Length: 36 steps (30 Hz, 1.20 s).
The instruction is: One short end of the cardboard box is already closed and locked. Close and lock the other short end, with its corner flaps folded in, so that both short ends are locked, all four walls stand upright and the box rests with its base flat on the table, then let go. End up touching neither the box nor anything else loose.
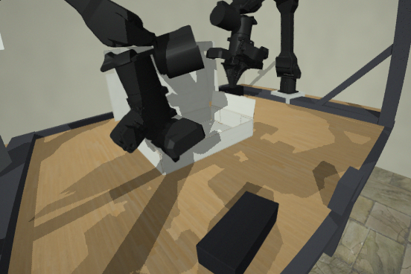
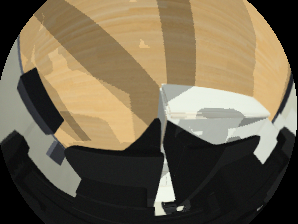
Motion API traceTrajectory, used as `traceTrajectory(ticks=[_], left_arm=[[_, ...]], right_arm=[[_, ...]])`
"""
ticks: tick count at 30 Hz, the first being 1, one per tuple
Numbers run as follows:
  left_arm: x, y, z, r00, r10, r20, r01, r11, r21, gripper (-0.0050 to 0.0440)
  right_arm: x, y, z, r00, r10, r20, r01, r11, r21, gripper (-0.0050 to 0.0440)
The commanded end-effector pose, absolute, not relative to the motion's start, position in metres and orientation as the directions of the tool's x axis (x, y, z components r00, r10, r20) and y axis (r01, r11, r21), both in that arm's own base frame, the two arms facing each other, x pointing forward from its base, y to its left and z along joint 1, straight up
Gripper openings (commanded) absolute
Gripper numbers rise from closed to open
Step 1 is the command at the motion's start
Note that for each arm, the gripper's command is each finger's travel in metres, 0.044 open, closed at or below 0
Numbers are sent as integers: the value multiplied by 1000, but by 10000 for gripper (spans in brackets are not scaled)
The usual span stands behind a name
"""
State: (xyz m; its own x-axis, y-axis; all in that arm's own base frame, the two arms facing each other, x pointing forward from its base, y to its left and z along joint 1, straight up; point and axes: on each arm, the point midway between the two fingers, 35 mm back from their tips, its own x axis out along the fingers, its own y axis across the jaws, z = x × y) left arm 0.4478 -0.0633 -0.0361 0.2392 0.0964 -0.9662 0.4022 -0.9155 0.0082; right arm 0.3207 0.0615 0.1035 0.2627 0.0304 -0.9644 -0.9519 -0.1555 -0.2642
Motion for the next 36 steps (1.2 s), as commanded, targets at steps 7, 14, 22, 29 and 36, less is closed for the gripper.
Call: traceTrajectory(ticks=[7, 14, 22, 29, 36], left_arm=[[454, -65, -23, 272, 88, -958, 398, -917, 29, 6], [454, -65, -23, 272, 88, -958, 398, -917, 29, 6], [454, -65, -23, 272, 88, -958, 398, -917, 29, 6], [454, -65, -23, 272, 88, -958, 398, -917, 29, 6], [454, -65, -23, 272, 88, -958, 398, -917, 29, 6]], right_arm=[[324, 61, 94, 285, 37, -958, -945, -157, -288, 0], [324, 61, 94, 285, 37, -958, -945, -157, -288, 0], [324, 61, 94, 286, 37, -958, -945, -157, -288, 0], [324, 61, 94, 286, 37, -958, -945, -157, -288, 0], [324, 61, 94, 286, 37, -958, -945, -157, -288, 0]])
